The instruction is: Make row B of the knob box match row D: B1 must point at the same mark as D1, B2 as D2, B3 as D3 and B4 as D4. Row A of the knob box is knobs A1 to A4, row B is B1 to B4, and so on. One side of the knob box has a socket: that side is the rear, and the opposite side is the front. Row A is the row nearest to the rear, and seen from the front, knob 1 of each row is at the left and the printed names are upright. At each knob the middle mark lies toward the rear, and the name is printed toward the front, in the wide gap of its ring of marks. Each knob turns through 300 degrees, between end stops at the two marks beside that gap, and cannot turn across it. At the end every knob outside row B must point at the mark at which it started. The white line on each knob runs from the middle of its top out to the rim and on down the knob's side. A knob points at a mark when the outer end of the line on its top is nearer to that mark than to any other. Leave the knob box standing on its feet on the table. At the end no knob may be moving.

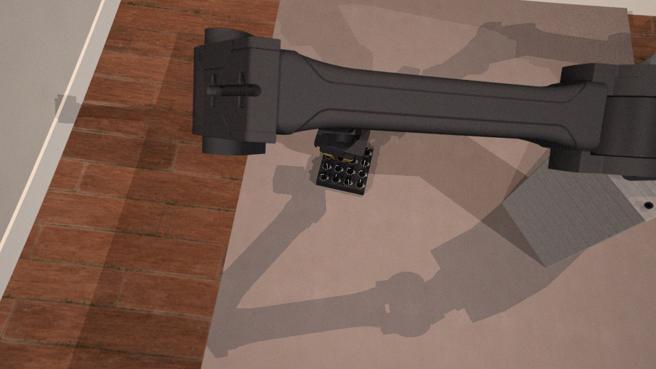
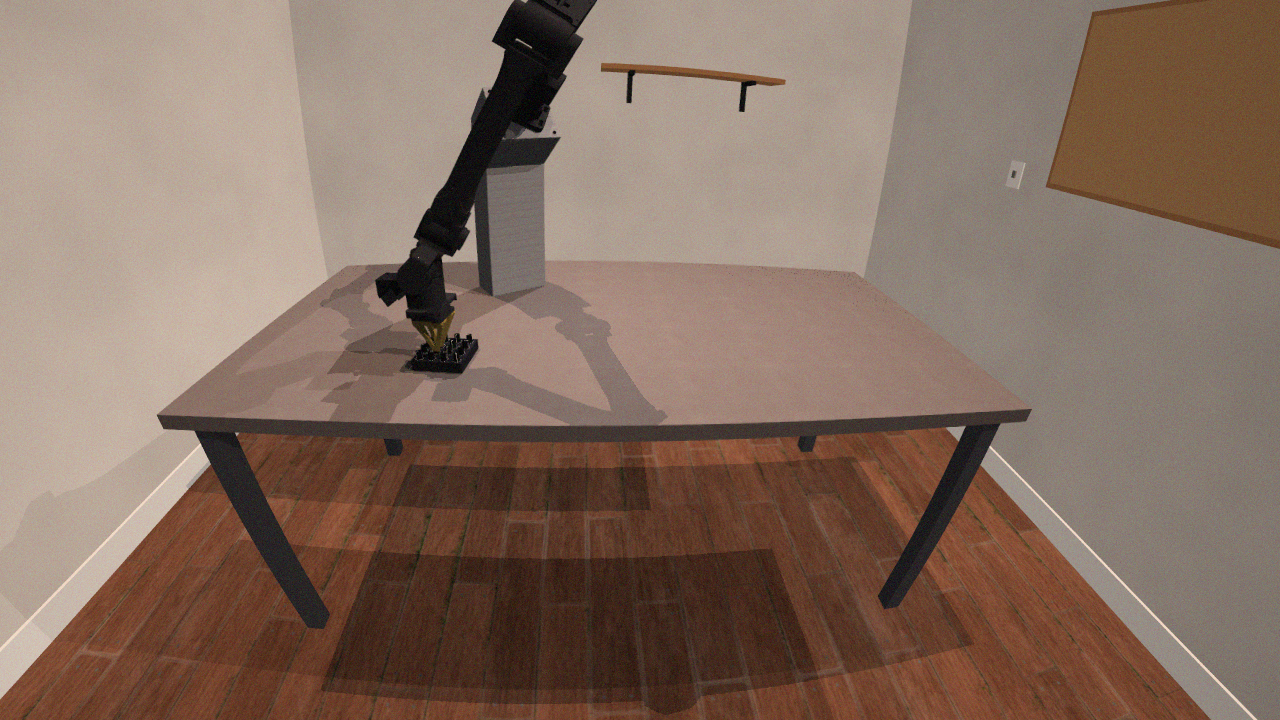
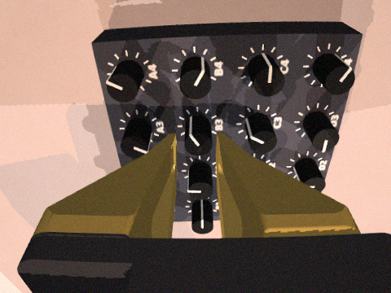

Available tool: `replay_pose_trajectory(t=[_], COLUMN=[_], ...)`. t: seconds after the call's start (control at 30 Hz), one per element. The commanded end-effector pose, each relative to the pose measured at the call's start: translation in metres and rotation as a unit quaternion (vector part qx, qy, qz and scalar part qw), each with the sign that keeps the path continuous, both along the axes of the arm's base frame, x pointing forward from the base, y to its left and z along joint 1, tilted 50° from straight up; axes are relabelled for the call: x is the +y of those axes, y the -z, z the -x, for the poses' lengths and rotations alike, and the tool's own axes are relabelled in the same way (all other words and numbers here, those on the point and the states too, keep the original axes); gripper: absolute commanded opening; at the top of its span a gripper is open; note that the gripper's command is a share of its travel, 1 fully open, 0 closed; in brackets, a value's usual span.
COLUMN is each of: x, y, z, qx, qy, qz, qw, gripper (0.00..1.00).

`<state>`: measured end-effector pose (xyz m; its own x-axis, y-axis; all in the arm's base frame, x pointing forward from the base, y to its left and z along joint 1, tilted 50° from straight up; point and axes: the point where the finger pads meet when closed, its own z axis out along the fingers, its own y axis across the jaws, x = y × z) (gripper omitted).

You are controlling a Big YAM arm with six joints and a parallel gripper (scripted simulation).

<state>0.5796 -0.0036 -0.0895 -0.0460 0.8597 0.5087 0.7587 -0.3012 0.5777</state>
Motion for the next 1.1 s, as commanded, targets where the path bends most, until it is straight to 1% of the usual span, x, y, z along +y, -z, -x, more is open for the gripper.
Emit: replay_pose_trajectory(t=[0.0,0.9,0.93,1.07], x=[0.0025,0.0025,0.0025,0.0025], y=[0.0044,0.0044,0.0044,0.0034], z=[-0.0011,-0.0011,-0.0011,-0.0013], qx=[0.002,0.002,0.002,0.001], qy=[0.002,0.002,0.002,0.002], qz=[-0.002,-0.002,-0.002,-0.001], qw=[1.000,1.000,1.000,1.000], gripper=[0.18,0.18,0.08,0.08])
